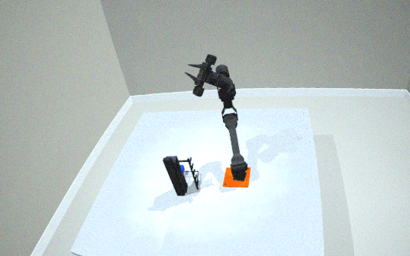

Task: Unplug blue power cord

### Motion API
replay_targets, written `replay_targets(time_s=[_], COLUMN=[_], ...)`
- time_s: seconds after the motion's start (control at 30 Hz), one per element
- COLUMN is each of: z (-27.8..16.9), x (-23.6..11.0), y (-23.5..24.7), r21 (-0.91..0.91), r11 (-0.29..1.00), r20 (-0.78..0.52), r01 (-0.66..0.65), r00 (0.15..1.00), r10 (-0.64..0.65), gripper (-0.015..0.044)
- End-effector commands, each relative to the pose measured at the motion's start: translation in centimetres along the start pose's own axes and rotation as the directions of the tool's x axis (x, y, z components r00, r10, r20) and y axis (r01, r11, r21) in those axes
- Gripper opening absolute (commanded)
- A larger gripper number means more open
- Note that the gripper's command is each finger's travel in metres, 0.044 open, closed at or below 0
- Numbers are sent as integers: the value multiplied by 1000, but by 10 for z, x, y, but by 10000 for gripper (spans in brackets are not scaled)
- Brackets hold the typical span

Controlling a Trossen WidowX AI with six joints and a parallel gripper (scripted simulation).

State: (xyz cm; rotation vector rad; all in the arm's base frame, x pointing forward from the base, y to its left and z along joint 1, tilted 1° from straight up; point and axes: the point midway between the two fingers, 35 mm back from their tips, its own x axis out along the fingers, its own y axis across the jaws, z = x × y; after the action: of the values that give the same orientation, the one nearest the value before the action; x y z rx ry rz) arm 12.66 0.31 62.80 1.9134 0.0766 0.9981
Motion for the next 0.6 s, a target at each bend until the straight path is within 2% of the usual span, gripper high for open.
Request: replay_targets(time_s=[0.0,0.3,0.57], z=[-33,-91,-113], x=[2,20,44], y=[-8,-52,-120], r21=[-137,-435,-637], r11=[991,900,759], r20=[-19,-50,-24], r01=[-7,30,135], r00=[1000,997,981], r10=[5,-57,-195], gripper=[160,160,160])
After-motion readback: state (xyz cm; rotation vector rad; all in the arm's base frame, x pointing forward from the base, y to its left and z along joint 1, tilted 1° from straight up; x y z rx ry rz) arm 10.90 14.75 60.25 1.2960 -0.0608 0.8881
